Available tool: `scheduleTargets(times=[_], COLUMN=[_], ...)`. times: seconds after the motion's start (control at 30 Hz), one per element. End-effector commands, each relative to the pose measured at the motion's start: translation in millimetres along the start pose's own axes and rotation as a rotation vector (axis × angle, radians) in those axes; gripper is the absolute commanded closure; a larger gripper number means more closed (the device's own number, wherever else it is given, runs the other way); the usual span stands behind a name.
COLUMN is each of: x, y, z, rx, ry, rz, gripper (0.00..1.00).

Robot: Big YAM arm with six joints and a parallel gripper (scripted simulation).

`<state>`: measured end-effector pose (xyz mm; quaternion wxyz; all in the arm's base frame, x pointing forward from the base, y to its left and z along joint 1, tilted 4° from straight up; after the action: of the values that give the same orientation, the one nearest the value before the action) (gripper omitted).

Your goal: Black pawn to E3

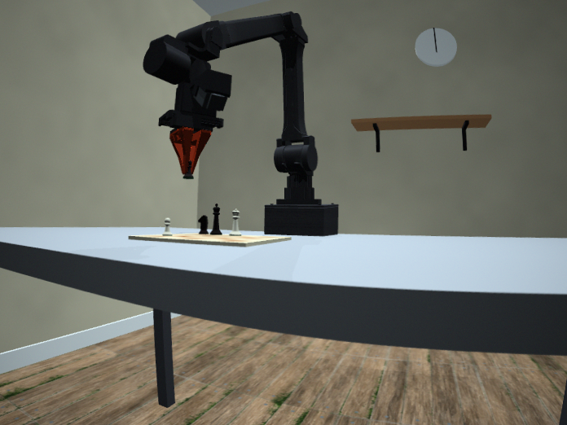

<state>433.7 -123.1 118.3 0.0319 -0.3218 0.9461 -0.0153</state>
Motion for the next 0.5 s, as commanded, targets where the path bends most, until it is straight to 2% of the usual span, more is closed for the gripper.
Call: scheduleTargets(times=[0.0,0.07,0.2,0.23,0.27,0.47], x=[-43,-53,-54,-45,-41,-43], y=[-11,-10,-9,-17,-12,-12], z=[-15.4,-15.6,-15.6,-15.6,-14.2,-14.8], rx=[0.031,0.03,0.03,0.032,0.026,0.034], ry=[-0.028,-0.029,-0.03,-0.028,-0.023,-0.034], rz=[0.133,0.183,0.186,0.209,0.209,0.206], gripper=[1.0,1.0,1.0,1.0,1.0,1.0])
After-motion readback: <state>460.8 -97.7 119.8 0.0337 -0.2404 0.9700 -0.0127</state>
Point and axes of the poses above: the point where the finger pads meet when closed, its own z axis out along the fingers, its own y axis across the jaws, x = y × z, the point moved 5 cm from there along -z, back along the fingers, and after that the axes turned 12 degrees about z, right-handed, at the moved point
